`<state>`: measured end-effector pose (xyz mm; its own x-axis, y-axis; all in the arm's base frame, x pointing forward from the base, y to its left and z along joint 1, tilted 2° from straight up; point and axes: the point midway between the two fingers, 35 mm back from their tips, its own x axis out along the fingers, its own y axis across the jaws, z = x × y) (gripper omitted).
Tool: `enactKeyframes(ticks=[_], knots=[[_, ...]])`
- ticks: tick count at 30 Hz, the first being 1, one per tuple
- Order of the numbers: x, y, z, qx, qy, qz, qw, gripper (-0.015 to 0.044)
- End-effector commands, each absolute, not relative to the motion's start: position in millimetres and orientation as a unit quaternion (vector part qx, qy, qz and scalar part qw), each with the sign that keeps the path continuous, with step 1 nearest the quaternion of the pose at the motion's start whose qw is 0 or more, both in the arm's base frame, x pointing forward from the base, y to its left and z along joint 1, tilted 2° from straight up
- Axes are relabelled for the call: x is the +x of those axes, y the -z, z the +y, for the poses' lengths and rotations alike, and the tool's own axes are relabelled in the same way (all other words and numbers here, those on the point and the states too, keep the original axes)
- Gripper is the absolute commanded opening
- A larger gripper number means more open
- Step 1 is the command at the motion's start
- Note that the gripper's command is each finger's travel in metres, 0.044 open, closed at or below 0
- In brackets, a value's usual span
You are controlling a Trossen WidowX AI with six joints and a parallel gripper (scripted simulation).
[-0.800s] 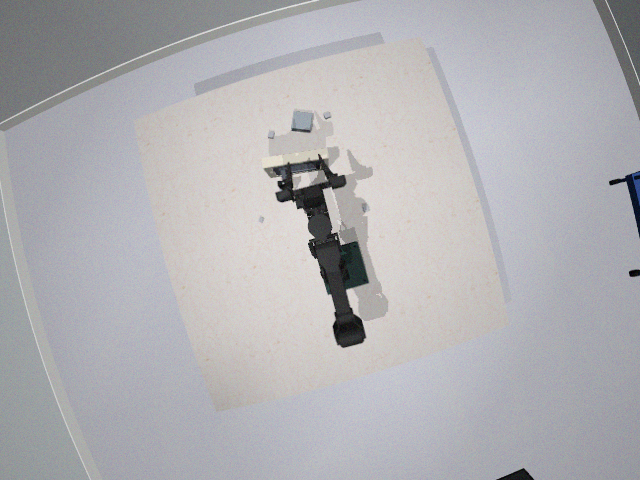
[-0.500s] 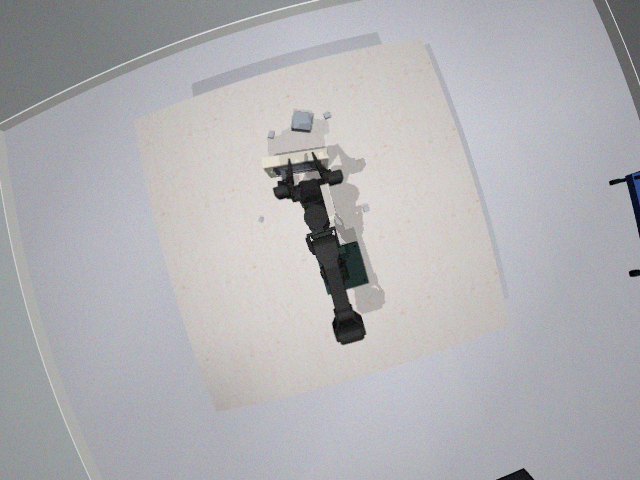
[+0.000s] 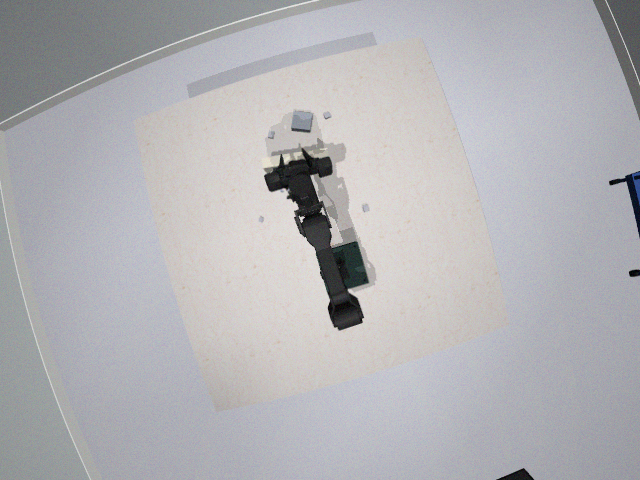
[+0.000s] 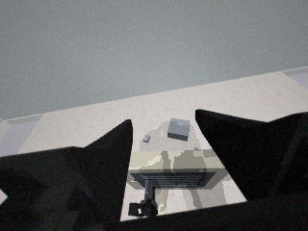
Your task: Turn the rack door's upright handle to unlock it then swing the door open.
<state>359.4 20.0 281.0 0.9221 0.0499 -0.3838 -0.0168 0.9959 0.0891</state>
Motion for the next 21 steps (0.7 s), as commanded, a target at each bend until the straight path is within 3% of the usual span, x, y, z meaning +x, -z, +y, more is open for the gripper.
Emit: enactKeyframes(ticks=[1,21], knots=[[367,-267,28,0.052,-0.022,0.253,0.966,0.0294],[369,-212,58,0.073,-0.016,0.49,0.869,0.0294]])
